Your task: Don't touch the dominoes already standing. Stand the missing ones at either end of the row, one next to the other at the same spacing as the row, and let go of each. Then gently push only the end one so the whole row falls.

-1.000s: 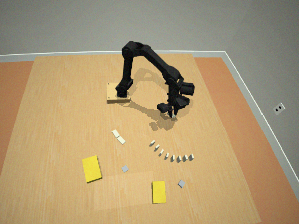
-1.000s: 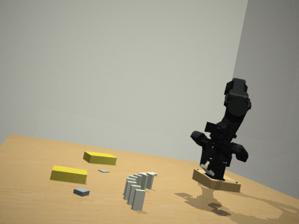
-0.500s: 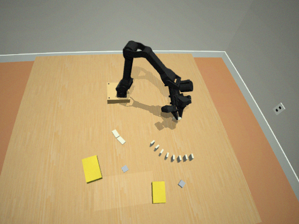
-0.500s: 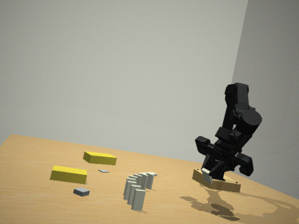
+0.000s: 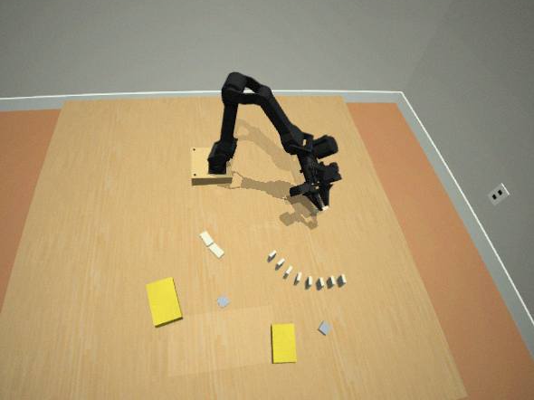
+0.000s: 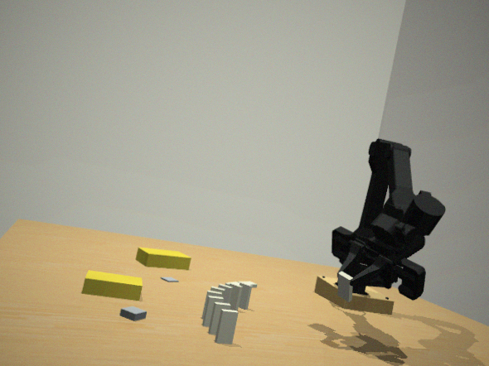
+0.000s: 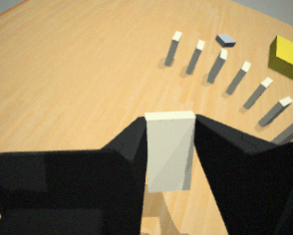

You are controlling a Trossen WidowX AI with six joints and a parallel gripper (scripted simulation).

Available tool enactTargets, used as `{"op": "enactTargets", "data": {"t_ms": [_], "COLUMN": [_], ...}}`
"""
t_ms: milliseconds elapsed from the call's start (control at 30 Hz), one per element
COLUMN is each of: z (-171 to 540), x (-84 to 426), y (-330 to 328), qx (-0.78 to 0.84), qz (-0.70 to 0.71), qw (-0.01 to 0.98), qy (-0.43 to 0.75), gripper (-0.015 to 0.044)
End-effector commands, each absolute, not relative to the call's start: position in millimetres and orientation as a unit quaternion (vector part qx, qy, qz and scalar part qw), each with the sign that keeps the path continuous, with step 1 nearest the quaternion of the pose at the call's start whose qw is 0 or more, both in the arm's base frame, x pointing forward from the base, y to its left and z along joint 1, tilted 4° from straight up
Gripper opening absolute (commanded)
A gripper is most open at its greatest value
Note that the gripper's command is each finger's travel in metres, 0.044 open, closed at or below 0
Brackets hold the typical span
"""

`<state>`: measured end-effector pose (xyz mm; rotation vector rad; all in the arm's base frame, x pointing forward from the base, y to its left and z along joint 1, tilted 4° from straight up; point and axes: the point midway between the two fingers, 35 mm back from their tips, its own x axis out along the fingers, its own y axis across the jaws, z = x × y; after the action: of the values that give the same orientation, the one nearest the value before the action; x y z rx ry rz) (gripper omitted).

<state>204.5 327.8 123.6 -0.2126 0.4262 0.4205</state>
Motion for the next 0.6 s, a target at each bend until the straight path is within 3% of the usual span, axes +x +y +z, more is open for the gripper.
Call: {"op": "enactTargets", "data": {"t_ms": [0, 567], "z": [123.8, 133.0], "x": [199.5, 171.5], "y": [325.4, 299.2], "qx": [-0.102, -0.051], "qz": [0.201, 0.161], "qw": [0.958, 0.983], "qy": [0.179, 0.066], "gripper": [0.0107, 0.0107]}}
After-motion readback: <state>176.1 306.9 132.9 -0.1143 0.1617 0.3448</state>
